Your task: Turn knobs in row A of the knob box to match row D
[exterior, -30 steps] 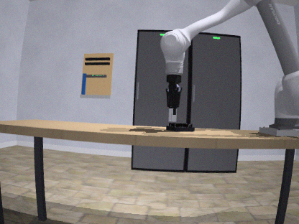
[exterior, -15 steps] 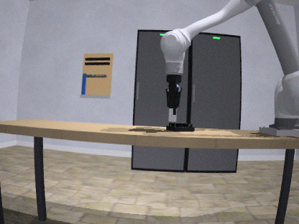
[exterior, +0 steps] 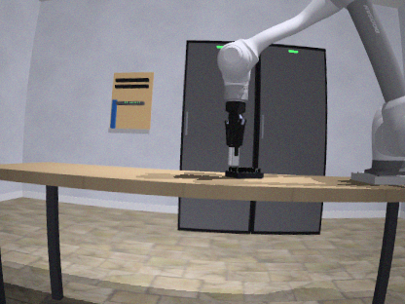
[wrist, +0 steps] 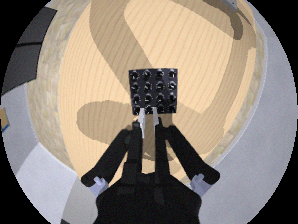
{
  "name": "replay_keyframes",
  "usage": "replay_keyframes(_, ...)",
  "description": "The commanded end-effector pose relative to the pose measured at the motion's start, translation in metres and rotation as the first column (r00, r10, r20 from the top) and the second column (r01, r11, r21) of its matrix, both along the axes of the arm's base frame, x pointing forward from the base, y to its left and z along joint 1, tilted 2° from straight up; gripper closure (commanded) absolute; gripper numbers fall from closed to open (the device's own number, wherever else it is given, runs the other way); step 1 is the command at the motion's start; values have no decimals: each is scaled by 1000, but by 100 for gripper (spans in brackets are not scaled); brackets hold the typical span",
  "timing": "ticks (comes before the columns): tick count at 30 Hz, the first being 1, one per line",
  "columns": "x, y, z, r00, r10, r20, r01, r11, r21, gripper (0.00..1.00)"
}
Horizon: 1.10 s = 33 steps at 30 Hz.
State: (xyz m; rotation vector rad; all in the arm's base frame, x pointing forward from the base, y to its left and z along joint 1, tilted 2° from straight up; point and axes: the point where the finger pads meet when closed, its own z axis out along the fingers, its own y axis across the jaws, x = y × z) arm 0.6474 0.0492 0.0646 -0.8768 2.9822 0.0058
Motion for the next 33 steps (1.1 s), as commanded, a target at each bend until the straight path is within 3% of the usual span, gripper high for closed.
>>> replay_keyframes(1, -2, 0, -5, 1000, -3, -2, 3, 1000, -1, 88)
replay_keyframes(33, -1, 0, -16, 1000, -3, -2, 3, 1000, -1, 88)
